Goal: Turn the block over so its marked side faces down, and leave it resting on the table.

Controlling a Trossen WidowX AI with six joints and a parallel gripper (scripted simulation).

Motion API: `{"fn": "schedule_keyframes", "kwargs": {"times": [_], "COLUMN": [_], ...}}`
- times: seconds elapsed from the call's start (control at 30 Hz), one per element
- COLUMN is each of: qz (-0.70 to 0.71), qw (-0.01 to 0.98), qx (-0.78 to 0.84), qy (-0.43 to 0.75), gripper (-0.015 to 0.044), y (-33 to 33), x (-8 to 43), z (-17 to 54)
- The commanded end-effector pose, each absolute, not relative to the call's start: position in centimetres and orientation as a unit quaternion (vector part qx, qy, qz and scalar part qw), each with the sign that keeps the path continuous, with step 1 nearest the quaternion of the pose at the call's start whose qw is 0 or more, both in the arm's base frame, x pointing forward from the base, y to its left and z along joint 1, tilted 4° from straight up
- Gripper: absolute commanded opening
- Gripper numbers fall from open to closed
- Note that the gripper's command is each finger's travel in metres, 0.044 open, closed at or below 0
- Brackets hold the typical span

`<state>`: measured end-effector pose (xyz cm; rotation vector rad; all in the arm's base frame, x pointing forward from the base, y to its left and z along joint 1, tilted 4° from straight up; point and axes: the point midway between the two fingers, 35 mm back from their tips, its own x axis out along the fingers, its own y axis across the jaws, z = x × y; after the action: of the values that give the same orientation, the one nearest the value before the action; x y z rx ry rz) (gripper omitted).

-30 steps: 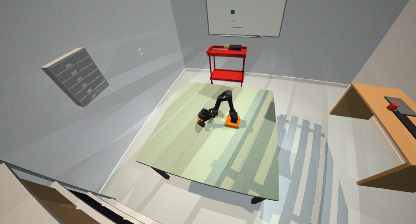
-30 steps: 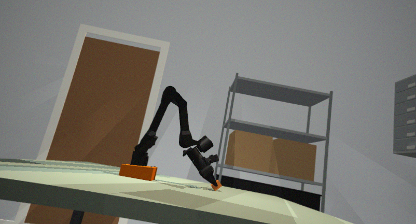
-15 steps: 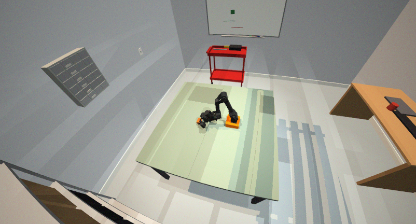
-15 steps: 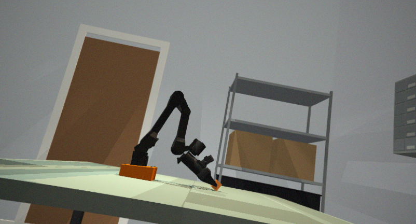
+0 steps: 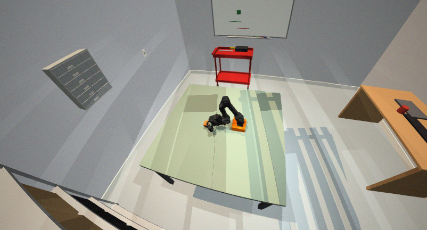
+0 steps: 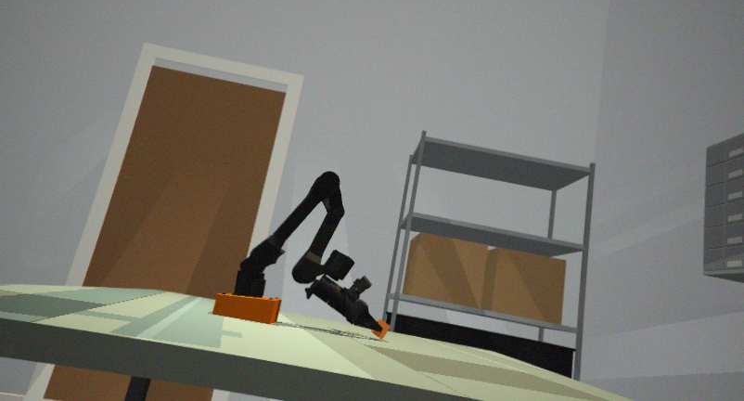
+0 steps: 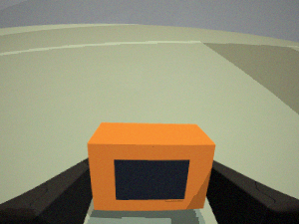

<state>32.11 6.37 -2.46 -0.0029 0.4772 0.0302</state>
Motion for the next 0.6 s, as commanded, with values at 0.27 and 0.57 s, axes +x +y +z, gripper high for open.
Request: {"fn": "schedule_keyframes", "kwargs": {"times": [0.27,0.57], "qz": [0.013,0.013], "qw": [0.974,0.974], "qx": [-0.004,-0.004], "qy": [0.226,0.226], "gripper": [0.0,0.0157], "y": [6.3,6.3], "x": [32.06,32.06], "z": [-2.18,-2.18]}}
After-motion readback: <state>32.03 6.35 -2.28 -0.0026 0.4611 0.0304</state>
